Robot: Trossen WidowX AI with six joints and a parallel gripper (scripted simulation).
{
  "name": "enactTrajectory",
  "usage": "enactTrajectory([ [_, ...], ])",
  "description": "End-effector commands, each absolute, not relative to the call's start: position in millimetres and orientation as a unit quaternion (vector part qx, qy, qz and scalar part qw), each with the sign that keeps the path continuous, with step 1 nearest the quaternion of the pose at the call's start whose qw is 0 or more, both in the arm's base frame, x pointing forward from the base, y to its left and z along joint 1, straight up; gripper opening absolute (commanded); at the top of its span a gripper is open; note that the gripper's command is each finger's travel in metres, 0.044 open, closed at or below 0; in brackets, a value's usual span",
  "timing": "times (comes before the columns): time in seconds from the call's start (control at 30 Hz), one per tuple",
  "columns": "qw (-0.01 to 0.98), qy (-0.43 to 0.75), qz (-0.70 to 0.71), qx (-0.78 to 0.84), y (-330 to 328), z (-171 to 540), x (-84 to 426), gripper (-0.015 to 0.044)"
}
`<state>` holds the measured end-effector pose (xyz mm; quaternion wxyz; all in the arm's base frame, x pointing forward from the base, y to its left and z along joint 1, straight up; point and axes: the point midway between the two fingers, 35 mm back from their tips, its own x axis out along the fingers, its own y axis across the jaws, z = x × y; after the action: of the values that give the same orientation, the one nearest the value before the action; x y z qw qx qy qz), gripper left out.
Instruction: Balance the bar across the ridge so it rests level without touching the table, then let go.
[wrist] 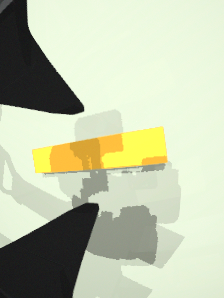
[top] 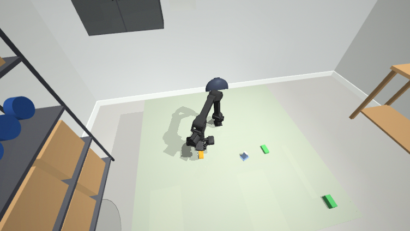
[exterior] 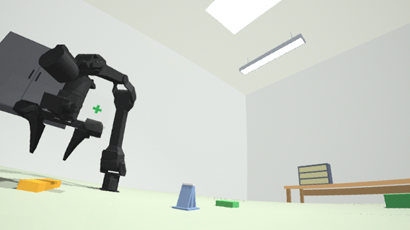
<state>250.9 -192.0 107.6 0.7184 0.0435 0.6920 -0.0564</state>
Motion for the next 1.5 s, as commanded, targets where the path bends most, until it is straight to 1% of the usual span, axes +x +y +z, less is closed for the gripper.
enactTrajectory([
  [0.0, 0.713, 0.697, -0.057, 0.047, -192, 83, 248, 0.0315],
  [0.8, 0.713, 0.697, -0.057, 0.047, -192, 49, 249, 0.0315],
  [1.37, 0.713, 0.697, -0.057, 0.047, -192, 48, 249, 0.0315],
  [1.47, 0.713, 0.697, -0.055, 0.047, -191, 48, 249, 0.0236],
])
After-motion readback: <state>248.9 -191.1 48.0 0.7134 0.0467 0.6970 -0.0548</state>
